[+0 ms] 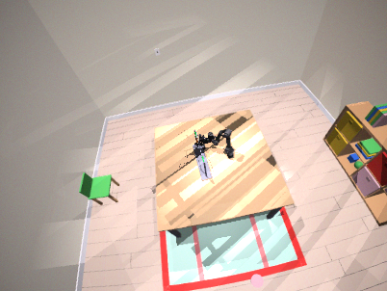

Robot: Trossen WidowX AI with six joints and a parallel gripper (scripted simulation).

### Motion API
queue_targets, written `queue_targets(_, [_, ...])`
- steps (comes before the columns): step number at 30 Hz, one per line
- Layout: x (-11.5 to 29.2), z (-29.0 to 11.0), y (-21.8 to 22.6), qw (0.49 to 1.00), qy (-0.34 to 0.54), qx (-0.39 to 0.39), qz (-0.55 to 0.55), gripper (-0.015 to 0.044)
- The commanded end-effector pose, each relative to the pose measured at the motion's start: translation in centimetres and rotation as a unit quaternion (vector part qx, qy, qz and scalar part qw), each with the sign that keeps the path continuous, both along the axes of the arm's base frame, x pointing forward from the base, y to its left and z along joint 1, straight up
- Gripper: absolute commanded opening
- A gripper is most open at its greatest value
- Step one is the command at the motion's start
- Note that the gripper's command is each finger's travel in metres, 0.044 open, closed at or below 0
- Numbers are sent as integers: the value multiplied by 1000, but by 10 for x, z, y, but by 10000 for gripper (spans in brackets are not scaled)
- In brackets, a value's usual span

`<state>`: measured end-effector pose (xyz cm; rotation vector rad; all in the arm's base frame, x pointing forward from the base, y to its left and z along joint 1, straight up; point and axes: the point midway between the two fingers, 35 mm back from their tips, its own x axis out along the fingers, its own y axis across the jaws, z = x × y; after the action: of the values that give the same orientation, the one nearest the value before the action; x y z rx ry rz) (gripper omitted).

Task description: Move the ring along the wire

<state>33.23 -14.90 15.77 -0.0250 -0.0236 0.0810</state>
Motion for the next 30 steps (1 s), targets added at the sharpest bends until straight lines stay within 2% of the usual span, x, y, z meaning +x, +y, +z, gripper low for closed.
queue_targets(1, [0,-1,5,1000,2,5,0,-150])
queue_targets(30, [-3,-2,40,999,4,33,2,-150])
